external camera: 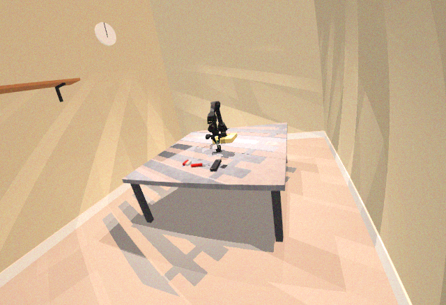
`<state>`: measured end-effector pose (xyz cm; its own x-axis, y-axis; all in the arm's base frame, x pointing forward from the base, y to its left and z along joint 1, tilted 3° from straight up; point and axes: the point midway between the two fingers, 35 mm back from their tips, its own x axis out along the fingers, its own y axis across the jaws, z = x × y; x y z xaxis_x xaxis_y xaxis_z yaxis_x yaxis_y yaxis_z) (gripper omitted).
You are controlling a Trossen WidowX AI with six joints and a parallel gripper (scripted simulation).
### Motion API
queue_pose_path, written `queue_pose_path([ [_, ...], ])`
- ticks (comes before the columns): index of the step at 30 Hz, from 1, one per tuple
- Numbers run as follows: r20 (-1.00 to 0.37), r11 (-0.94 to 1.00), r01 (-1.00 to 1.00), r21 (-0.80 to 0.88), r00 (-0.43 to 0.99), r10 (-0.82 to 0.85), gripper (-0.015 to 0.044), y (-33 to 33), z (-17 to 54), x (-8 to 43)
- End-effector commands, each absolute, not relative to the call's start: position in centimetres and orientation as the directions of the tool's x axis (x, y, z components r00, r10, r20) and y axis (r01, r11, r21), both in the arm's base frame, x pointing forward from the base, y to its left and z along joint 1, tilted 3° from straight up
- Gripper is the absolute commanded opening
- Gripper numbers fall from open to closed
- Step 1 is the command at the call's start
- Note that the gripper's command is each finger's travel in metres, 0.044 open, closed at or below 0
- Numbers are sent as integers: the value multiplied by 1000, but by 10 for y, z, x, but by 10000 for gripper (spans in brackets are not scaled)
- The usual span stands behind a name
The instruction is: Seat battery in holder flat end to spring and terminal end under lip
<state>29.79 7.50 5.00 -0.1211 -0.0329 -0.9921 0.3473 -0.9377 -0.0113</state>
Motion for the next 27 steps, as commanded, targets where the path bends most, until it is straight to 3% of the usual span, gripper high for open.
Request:
queue_pose_path([
  [1, -984, -939, 345, -7, -169, -55, 85, 74, 42, 297],
  [7, -962, -937, 349, -12, -258, -84, 85, 72, 28, 293],
  [27, -921, -937, 349, -17, -371, -121, 85, 74, 19, 297],
])
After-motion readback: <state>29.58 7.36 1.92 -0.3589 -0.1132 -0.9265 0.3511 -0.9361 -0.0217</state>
